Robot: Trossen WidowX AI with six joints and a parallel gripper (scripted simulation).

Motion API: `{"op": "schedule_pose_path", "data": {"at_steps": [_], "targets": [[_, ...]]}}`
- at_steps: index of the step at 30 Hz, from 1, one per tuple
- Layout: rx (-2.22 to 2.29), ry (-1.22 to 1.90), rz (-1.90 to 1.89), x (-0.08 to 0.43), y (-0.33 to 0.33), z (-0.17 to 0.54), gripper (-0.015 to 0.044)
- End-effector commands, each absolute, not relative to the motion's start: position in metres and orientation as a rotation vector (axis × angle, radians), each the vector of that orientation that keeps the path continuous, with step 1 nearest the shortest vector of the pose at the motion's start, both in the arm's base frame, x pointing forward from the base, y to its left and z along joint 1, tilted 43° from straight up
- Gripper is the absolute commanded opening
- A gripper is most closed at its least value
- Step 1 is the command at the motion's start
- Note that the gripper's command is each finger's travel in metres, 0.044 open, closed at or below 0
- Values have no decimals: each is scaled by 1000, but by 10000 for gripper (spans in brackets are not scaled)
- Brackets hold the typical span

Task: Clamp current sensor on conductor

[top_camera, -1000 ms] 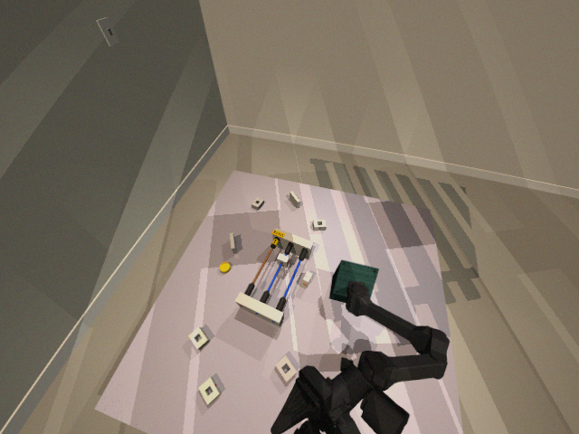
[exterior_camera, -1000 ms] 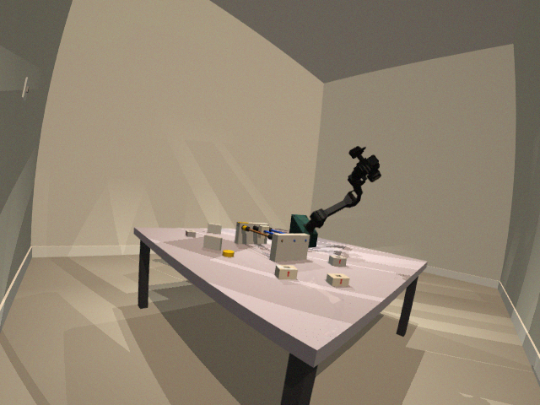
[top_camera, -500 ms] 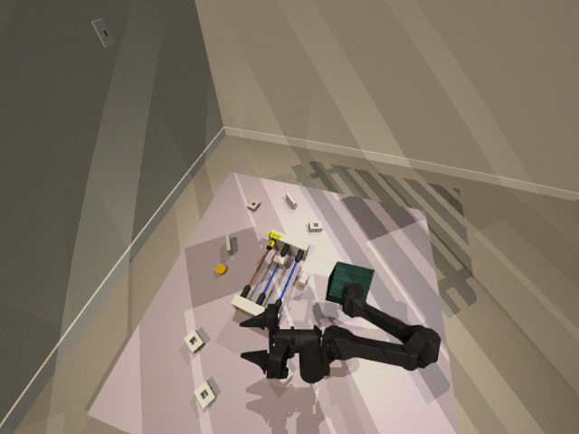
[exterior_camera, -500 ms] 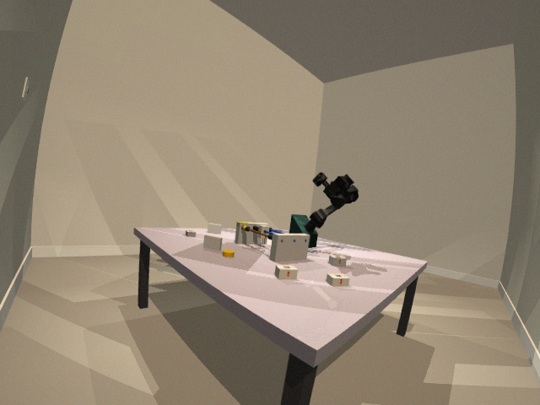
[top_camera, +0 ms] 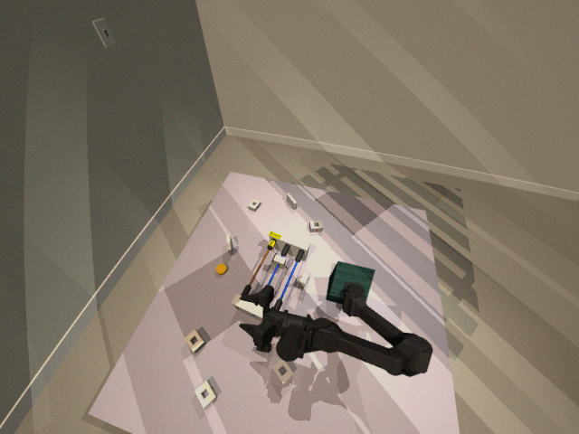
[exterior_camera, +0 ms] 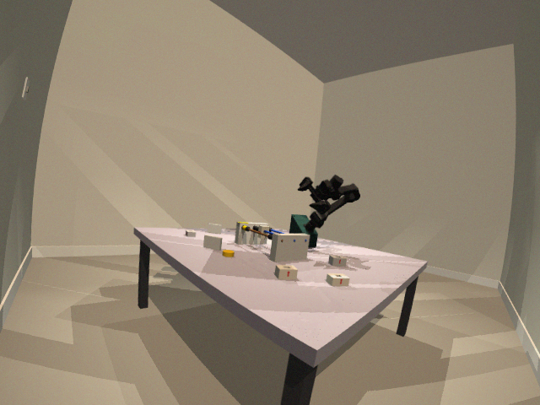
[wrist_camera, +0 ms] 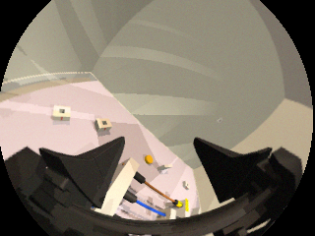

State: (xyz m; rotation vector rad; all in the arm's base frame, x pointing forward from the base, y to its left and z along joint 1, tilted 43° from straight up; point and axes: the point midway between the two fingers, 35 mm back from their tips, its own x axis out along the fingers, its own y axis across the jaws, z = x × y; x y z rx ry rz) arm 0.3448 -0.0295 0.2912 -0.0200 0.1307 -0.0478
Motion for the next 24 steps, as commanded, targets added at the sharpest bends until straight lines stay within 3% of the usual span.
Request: {"op": "schedule_pose_path", "data": {"at_steps": [1,11,24], "targets": [[-4,349,-100,369,-73,246,440],[225,805,-105,379,-167,124,440],[944,1138,-64,314,-247,-10,440]]}}
